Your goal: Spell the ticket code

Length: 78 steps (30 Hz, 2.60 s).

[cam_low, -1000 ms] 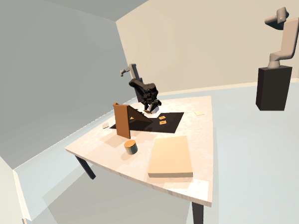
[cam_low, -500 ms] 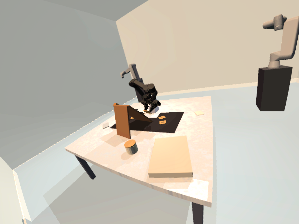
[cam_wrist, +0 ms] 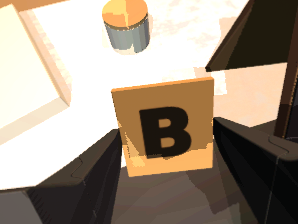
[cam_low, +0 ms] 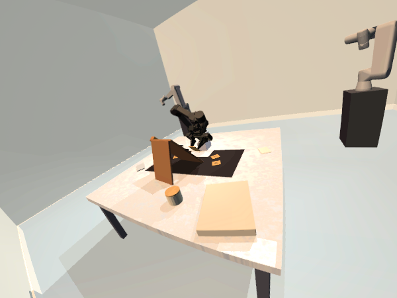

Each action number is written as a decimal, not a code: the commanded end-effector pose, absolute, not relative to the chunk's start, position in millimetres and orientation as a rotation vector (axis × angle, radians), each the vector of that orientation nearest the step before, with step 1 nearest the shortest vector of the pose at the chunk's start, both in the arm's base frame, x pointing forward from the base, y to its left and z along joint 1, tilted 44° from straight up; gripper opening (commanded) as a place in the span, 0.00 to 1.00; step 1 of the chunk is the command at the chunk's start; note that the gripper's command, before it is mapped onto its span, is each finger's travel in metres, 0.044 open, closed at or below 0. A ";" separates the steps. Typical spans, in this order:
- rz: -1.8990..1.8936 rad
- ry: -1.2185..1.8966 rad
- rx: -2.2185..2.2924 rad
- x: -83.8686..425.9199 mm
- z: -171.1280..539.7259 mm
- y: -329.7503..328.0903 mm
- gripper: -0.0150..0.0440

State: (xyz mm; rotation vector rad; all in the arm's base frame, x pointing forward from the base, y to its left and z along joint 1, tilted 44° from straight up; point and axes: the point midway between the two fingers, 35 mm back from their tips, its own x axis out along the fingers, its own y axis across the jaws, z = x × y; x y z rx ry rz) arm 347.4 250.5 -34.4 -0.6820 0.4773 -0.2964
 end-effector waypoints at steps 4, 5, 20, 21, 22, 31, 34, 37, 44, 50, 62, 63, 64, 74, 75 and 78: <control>-0.292 0.477 -0.675 347.3 -29.0 248.7 0.25; -0.292 0.477 -0.675 347.3 -28.7 248.3 0.25; -0.292 0.477 -0.676 346.4 -24.1 242.5 0.25; -0.292 0.477 -0.676 346.3 -23.7 242.1 0.25; -0.292 0.477 -0.676 346.3 -23.4 241.8 0.25; -0.292 0.477 -0.676 345.8 -20.6 238.3 0.25; -0.292 0.477 -0.676 345.6 -19.7 237.2 0.25; -0.292 0.477 -0.676 345.4 -18.8 236.0 0.25; -0.292 0.477 -0.677 345.1 -16.6 233.4 0.25; -0.292 0.477 -0.677 344.7 -14.7 231.1 0.25; -0.292 0.477 -0.677 344.1 -10.9 226.5 0.25; -0.292 0.477 -0.677 344.0 -10.6 226.2 0.25; -0.292 0.477 -0.677 344.0 -10.3 225.8 0.25; -0.292 0.477 -0.678 343.4 -7.1 222.0 0.25; -0.292 0.477 -0.678 343.3 -6.8 221.6 0.25; -0.292 0.477 -0.678 343.2 -5.9 220.5 0.25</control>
